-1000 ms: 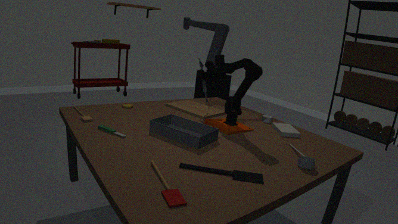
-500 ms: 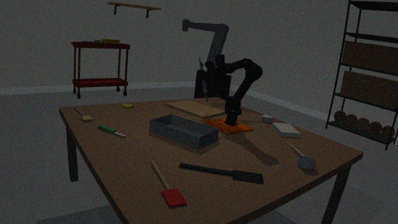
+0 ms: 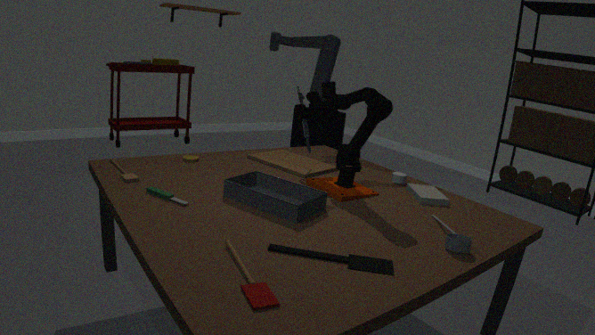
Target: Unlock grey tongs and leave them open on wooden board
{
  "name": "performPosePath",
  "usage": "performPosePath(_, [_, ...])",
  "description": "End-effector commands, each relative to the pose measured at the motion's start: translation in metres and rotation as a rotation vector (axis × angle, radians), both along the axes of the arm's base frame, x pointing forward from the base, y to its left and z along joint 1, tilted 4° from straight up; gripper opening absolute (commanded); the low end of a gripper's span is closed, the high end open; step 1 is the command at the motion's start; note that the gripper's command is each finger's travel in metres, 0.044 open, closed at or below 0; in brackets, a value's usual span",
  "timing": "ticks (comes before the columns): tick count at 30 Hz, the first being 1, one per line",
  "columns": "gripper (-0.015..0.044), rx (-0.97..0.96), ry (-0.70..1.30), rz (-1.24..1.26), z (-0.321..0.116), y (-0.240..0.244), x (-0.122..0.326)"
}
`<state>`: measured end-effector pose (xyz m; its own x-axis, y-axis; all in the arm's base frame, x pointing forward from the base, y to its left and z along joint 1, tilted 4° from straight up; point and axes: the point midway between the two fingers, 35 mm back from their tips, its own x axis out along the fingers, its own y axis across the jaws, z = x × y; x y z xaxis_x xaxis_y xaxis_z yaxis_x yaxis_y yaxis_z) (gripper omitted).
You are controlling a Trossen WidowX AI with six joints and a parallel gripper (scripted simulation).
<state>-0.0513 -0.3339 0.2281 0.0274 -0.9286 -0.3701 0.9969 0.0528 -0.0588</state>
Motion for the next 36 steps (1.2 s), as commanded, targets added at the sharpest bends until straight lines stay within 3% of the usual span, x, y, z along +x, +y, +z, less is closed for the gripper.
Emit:
performPosePath(1, [-0.0150,0.019,0.001,0.000,0.002,-0.004,-0.001])
performPosePath(36, [-0.0150,0.535,-0.030,-0.053,-0.024,-0.038,-0.005])
